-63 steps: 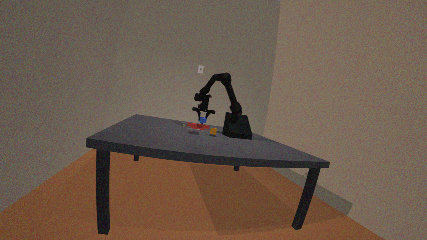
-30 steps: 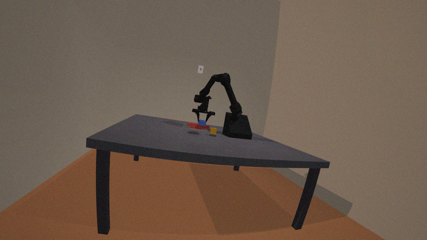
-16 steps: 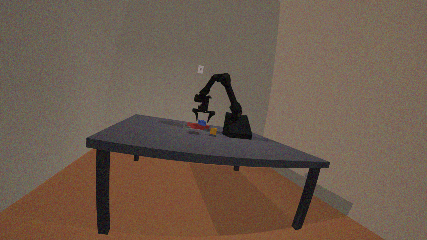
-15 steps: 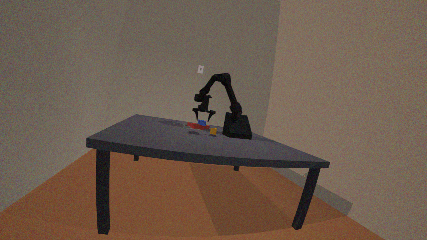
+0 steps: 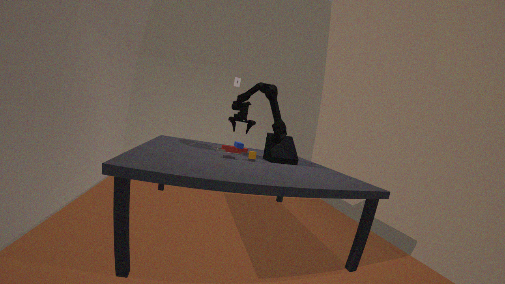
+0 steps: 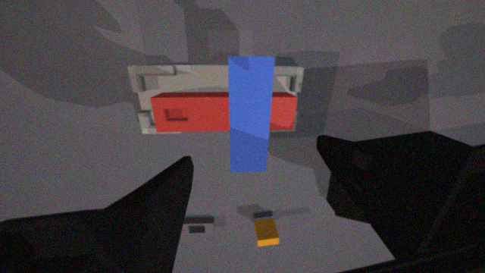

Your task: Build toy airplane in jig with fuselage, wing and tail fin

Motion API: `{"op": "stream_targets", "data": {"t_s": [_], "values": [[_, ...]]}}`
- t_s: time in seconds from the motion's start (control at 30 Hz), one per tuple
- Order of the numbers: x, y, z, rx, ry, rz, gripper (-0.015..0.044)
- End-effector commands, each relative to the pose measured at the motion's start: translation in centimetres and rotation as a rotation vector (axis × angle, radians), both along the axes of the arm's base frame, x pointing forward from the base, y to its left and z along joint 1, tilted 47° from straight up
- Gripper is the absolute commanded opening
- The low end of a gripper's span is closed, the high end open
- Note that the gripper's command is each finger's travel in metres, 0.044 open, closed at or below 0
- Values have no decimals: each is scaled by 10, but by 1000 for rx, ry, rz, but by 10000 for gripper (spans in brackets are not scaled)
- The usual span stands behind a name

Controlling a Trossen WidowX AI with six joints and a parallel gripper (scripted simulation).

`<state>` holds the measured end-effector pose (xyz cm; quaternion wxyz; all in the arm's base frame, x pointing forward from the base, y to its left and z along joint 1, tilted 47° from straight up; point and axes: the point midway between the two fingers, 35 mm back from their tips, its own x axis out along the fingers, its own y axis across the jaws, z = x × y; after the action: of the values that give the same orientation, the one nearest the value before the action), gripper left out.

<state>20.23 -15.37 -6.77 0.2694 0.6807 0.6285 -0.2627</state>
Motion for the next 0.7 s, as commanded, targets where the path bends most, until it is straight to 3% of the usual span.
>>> {"op": "stream_targets", "data": {"t_s": [0.0, 0.37, 0.67], "values": [[0, -2, 1, -24, -218, 217, 440], [1, -1, 0, -100, -993, 974, 440], [1, -1, 0, -105, -1041, 1021, 440]]}}
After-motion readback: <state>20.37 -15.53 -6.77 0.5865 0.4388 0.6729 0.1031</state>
